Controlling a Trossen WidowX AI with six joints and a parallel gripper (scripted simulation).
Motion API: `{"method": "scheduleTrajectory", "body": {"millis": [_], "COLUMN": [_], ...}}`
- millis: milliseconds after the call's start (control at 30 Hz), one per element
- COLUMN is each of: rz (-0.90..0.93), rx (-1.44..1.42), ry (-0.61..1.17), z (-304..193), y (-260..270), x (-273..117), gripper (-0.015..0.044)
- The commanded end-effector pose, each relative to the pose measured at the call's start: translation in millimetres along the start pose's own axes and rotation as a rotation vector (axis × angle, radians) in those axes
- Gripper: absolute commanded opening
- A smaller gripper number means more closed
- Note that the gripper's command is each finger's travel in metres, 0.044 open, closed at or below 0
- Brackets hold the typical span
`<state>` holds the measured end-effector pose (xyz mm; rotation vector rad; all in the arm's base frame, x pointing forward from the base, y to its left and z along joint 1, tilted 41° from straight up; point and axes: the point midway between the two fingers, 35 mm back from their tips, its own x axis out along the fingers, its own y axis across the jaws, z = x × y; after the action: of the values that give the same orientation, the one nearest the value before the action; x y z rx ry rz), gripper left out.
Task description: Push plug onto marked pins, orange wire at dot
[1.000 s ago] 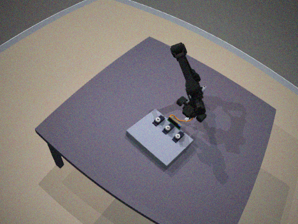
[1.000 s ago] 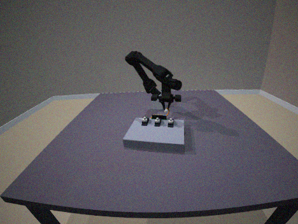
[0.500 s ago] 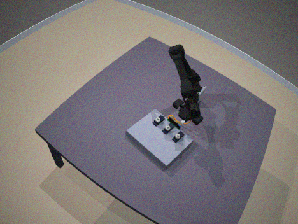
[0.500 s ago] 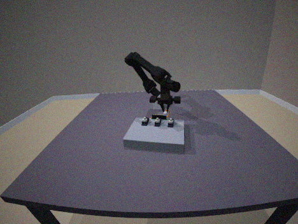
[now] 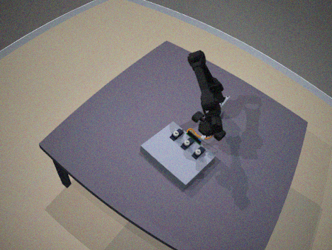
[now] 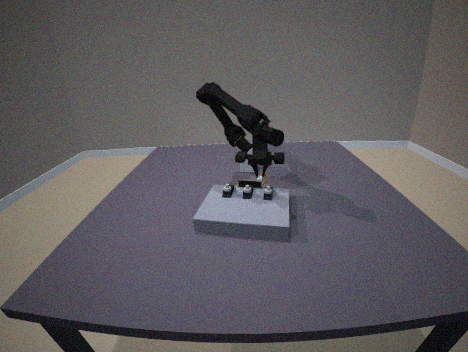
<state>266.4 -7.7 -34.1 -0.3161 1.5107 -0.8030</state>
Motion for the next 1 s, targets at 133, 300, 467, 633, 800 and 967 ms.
{"method": "scheduleTrajectory", "body": {"millis": [133, 300, 467, 633, 800, 967], "rz": [-0.002, -0.002, -0.002, -0.002, -0.002, -0.002], "rx": [-0.002, -0.002, -0.002, -0.002, -0.002, -0.002], "ry": [-0.004, -0.004, -0.004, -0.005, -0.005, -0.005], "z": [5, 8, 11, 15, 18, 21], "y": [0, -1, -1, -2, -2, -3], "x": [-1, -1, -1, -1, -2, -2], "gripper": [0.0, 0.0, 0.0, 0.0, 0.0, 0.0]}}
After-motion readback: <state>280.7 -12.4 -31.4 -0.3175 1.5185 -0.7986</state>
